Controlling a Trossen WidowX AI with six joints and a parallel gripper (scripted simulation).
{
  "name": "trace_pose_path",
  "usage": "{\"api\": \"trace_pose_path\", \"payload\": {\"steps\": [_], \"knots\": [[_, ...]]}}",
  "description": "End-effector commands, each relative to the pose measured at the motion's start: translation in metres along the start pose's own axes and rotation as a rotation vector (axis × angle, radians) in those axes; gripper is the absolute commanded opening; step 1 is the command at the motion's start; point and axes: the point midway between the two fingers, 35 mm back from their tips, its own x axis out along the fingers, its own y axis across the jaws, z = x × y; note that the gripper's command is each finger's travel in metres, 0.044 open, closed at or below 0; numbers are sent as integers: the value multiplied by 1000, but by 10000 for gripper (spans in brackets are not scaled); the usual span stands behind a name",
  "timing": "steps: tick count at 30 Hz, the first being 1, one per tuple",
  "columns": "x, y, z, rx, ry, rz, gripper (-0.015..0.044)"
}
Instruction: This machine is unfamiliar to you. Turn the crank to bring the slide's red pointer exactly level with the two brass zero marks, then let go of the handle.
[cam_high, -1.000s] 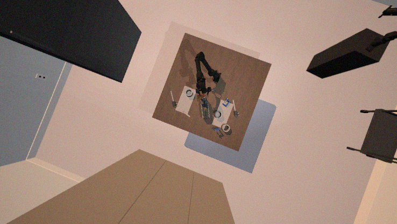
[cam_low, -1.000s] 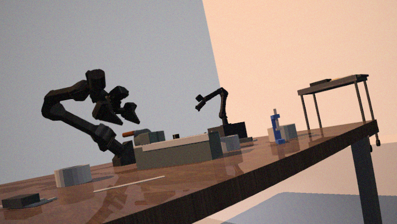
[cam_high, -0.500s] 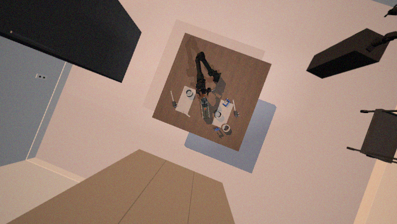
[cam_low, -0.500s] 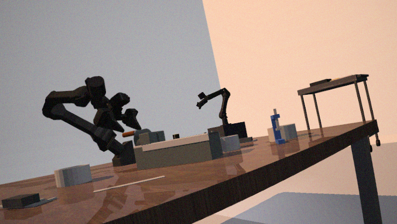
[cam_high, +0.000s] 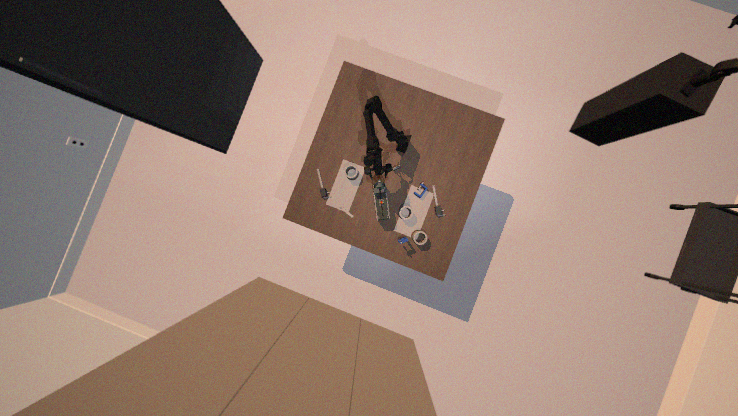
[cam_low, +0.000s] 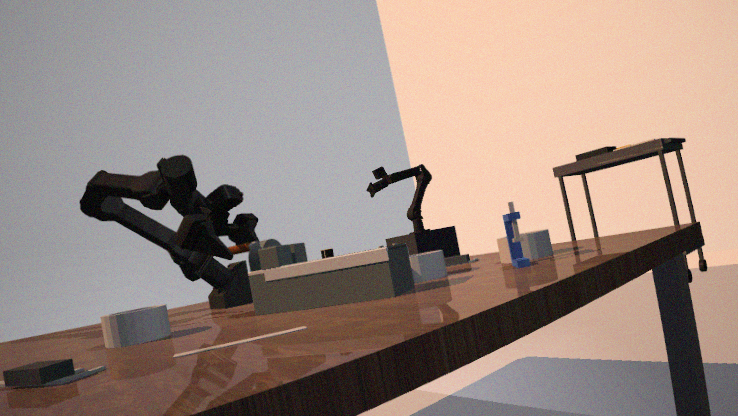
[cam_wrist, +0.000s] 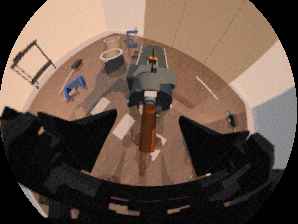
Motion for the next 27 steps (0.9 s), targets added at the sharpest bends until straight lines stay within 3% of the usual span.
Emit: {"api": "trace_pose_path", "payload": {"steps": [1,5,22,27], "knots": [[4,1,-4,-4,-4,2,440],[6,1,-7,-5,-5,1,440],[6,1,-7,-5,-5,1,0],[6,1,-7,-5,-5,1,0]]}}
